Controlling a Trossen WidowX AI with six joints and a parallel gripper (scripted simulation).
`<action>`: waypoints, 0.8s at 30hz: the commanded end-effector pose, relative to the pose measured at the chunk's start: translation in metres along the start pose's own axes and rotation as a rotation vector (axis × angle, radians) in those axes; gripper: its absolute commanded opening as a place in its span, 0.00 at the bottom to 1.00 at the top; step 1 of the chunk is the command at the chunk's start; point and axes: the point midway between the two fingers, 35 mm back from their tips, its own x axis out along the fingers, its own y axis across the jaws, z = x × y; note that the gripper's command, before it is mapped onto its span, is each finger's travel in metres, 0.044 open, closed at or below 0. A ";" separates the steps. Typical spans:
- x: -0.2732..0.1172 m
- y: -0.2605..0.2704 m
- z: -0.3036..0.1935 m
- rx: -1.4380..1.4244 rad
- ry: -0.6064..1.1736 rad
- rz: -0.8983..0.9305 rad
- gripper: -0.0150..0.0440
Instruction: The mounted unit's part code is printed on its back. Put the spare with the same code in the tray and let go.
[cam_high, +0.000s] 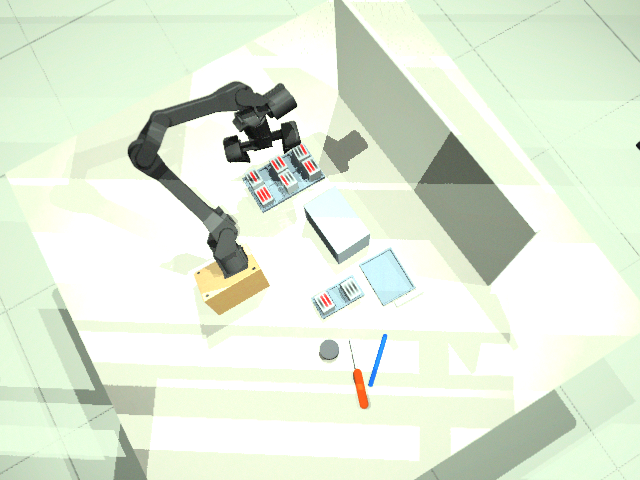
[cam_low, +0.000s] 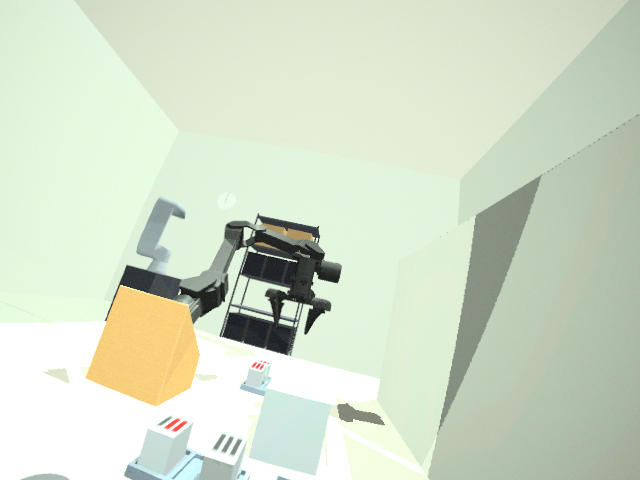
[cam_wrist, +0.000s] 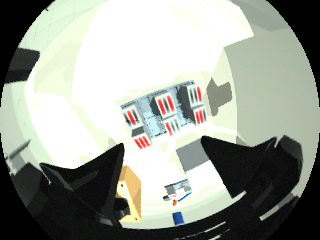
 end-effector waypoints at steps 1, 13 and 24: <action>0.012 0.045 -0.003 -0.224 -0.022 0.013 1.00; 0.039 0.057 -0.003 -0.315 -0.031 0.016 0.78; 0.056 0.056 0.000 -0.315 -0.035 0.016 0.76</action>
